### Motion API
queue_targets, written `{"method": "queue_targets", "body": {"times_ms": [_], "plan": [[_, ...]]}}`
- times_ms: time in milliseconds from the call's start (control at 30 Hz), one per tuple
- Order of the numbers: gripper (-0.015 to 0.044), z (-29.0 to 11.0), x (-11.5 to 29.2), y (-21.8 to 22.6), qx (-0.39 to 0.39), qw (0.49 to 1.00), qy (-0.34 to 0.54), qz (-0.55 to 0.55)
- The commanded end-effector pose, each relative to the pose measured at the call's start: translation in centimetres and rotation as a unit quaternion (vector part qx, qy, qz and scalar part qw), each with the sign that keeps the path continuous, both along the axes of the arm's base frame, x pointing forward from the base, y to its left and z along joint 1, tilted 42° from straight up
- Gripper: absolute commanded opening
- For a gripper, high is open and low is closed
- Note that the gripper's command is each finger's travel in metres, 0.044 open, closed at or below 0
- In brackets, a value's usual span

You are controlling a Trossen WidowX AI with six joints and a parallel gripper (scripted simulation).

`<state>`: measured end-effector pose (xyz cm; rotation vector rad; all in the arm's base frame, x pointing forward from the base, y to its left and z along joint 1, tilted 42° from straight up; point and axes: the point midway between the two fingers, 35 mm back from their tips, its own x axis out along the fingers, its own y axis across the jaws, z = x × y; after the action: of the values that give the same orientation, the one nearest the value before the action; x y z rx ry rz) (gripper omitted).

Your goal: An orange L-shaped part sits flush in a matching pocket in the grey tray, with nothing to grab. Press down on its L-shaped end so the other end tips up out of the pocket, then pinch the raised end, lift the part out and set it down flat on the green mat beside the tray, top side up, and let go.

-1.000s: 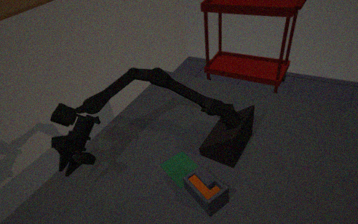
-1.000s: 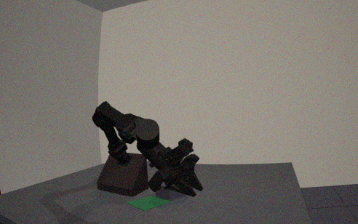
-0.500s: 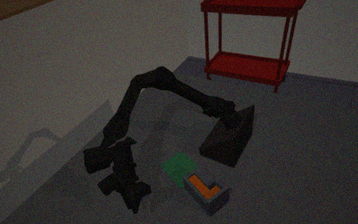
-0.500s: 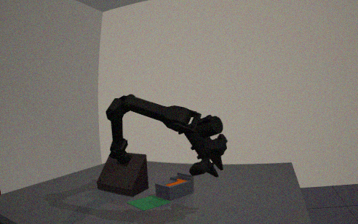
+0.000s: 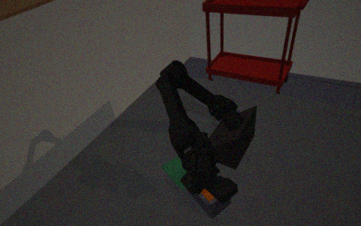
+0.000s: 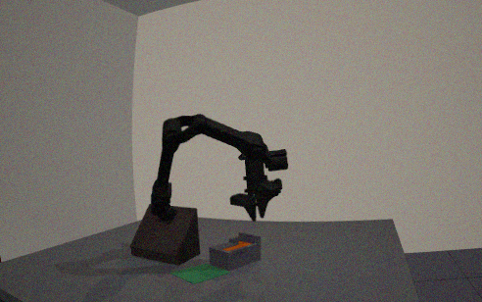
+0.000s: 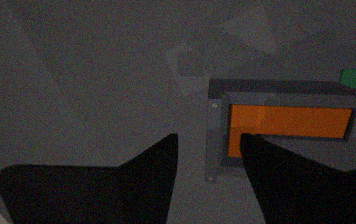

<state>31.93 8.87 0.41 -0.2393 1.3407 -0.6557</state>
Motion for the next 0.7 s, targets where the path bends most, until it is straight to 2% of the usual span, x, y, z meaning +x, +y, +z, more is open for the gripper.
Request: {"method": "queue_targets", "body": {"times_ms": [0, 233, 467, 667], "plan": [[0.0180, -0.8, -3.3, 0.4, -0.057, 0.998, -0.004, -0.011], [0.0180, -1.1, -3.3, 0.2, -0.057, 0.998, -0.004, -0.011], [0.0180, -6.2, -2.7, -4.4, -0.058, 0.998, -0.004, -0.011], [0.0180, -6.4, -2.7, -4.6, -0.058, 0.998, -0.004, -0.011]]}}
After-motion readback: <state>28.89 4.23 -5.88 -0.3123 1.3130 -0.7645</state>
